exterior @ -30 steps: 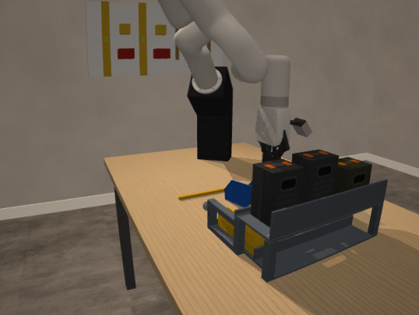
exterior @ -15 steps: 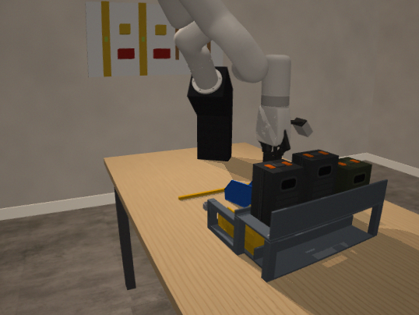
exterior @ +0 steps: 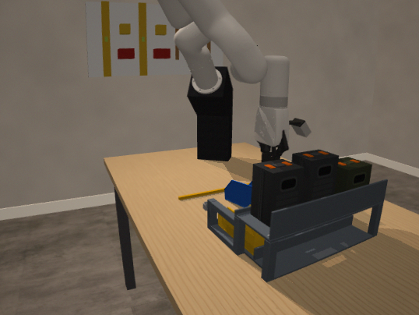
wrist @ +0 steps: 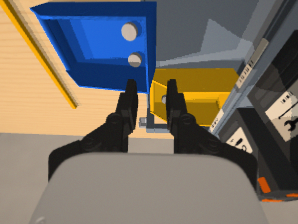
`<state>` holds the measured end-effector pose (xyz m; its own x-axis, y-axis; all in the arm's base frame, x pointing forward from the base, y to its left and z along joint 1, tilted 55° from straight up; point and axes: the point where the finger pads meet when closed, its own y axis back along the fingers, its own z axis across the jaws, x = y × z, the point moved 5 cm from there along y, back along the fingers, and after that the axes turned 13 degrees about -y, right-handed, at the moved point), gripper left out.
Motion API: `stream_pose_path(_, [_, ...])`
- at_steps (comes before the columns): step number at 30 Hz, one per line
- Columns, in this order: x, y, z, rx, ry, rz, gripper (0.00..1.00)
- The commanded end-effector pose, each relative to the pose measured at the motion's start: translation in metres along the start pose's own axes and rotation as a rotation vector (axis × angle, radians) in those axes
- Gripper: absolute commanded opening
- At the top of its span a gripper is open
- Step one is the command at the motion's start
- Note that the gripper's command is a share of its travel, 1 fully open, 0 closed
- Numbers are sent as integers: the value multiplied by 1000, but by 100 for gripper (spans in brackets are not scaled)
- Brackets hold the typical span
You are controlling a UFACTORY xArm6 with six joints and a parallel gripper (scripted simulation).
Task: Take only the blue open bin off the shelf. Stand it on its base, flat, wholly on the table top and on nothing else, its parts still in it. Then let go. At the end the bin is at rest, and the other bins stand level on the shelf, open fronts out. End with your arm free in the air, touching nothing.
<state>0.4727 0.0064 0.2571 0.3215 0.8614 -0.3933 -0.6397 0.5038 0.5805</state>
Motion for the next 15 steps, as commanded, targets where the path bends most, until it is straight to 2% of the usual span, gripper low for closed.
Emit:
stream_pose_path(1, [0,0,-1,-2,-1,1,33])
stream_pose_path(15, [-1,-1,-3,-2,-1,1,33])
